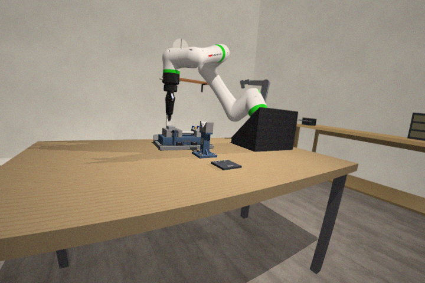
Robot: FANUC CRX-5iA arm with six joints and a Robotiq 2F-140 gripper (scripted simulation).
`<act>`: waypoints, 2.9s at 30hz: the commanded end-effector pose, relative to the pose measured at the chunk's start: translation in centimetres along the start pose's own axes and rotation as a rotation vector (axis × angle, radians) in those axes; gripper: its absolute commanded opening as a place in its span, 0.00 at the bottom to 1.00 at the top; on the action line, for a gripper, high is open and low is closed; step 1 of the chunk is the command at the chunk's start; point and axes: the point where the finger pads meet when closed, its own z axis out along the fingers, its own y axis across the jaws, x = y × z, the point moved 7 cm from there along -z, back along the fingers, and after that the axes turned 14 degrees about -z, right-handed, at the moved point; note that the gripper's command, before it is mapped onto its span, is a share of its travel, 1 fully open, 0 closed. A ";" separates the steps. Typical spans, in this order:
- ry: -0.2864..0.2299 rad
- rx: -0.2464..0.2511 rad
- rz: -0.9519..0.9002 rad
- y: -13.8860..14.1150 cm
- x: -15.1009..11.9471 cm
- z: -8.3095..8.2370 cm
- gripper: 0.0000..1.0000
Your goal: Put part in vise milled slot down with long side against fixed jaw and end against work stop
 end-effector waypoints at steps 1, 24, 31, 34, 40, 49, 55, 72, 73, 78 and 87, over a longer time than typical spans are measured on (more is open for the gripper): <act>0.000 0.000 0.000 0.0 0.0 0.0 0.00; 0.000 0.000 0.000 0.0 0.0 0.0 0.00; 0.000 0.000 0.000 0.1 0.0 0.0 0.00; 0.000 0.000 0.000 0.1 0.0 0.0 0.00; 0.000 0.000 0.000 0.1 -0.1 0.0 0.00; 0.000 0.000 0.000 0.2 -0.1 0.0 0.00; 0.000 0.000 0.000 0.3 -0.1 0.0 0.00; 0.000 0.000 0.000 0.6 -0.2 0.0 0.00; 0.000 0.000 0.000 0.7 -0.2 0.0 0.00; 0.000 0.000 0.000 0.8 -0.2 0.0 0.00; 0.000 0.000 0.000 1.0 -0.3 0.0 0.00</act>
